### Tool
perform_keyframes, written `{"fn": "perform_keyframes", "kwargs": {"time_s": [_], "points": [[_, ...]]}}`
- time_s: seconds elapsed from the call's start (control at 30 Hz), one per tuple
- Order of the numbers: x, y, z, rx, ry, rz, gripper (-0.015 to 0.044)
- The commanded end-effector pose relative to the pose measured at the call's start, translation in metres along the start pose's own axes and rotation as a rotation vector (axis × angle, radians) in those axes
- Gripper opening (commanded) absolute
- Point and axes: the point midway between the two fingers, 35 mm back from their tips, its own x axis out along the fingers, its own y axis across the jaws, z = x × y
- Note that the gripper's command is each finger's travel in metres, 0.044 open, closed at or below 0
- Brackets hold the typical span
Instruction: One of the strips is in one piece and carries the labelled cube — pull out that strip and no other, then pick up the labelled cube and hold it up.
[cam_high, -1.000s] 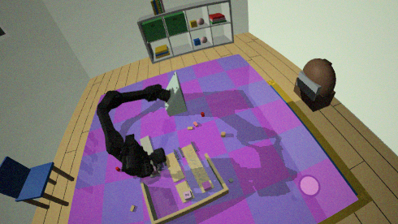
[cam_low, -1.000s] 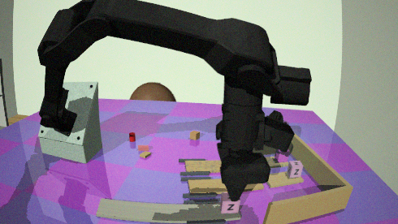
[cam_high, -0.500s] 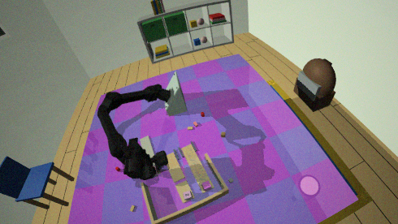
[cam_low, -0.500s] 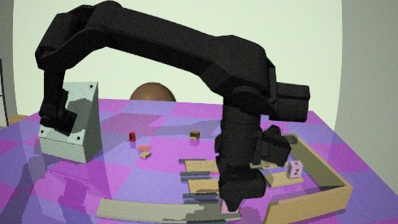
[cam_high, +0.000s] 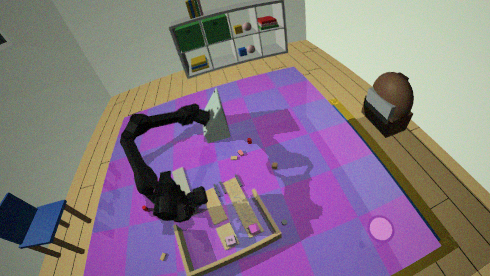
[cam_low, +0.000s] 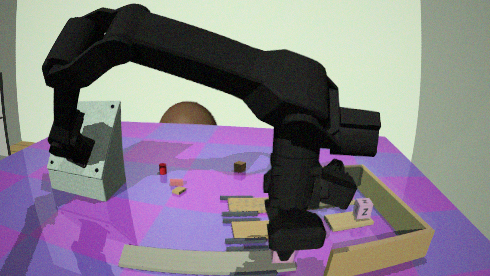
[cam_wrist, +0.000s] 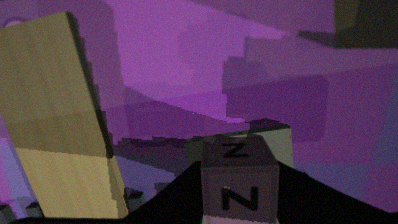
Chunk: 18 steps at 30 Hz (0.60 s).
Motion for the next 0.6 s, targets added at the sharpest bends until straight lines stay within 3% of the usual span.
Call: {"fn": "perform_keyframes", "kwargs": {"time_s": [0.0, 0.13, 0.57], "points": [[0.000, 0.000, 0.000, 0.001, 0.000, 0.000, 0.0098], [-0.002, 0.001, -0.002, 0.001, 0.000, 0.000, 0.0000], [-0.041, 0.024, -0.052, -0.007, 0.003, 0.000, 0.0000]]}}
